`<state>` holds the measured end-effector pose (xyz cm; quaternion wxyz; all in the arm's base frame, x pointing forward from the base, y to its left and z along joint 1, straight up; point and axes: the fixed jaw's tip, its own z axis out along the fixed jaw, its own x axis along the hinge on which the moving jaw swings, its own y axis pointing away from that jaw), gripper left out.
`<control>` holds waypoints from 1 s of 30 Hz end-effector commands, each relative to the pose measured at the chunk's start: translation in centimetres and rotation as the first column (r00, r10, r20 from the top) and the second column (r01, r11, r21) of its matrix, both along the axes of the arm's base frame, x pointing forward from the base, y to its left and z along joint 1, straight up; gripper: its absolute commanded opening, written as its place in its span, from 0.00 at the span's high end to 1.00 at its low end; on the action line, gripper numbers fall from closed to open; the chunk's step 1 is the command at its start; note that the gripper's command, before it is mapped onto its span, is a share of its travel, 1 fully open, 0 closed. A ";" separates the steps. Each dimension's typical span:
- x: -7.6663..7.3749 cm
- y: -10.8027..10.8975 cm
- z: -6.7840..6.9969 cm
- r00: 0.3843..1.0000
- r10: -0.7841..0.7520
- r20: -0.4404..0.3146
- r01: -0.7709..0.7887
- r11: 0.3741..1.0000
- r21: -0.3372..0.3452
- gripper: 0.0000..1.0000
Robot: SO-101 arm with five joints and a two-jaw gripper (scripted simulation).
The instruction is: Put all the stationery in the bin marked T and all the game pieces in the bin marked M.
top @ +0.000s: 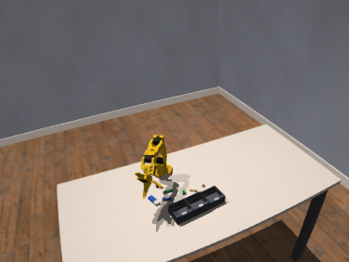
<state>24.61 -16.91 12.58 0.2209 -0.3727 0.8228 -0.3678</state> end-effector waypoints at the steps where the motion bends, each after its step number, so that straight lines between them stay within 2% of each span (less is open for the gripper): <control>1: -0.2 0.3 0.1 1.000 0.008 -0.006 -0.008 1.000 0.000 0.00; 15: -1.4 1.6 -0.7 0.996 0.041 -0.081 -0.039 0.999 0.031 0.00; 16: -1.6 1.5 -1.8 0.993 0.033 -0.115 -0.026 0.998 0.061 0.00; 30: -3.1 2.5 -2.2 0.982 0.055 -0.183 -0.039 0.995 0.090 0.00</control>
